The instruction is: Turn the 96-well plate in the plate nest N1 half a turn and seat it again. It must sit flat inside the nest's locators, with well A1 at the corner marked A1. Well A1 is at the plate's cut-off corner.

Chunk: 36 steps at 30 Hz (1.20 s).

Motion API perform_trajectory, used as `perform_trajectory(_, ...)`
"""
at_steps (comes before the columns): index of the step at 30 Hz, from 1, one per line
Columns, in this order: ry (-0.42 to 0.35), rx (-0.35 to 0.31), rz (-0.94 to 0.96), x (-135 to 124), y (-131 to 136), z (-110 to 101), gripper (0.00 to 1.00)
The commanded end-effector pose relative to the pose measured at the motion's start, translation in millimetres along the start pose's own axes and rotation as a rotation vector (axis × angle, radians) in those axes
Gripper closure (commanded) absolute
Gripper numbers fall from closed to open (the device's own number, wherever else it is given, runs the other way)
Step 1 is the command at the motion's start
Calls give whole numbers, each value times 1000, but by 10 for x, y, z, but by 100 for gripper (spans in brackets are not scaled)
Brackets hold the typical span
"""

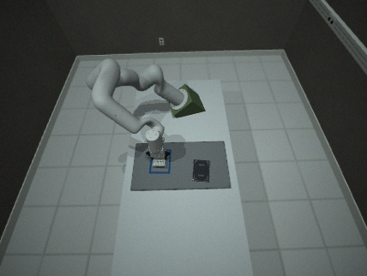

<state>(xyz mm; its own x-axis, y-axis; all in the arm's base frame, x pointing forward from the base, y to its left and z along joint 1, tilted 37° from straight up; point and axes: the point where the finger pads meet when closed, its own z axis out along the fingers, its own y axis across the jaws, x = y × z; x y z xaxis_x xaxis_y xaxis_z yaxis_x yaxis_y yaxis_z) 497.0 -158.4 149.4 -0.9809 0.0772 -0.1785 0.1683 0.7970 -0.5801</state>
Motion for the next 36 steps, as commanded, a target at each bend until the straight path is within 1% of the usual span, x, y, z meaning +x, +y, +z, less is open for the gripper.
perform_trajectory(1,-2,0,0,-8,0,61,100)
perform_trajectory(22,-2,0,0,-8,0,374,100)
perform_trajectory(36,-2,0,0,-8,0,374,100)
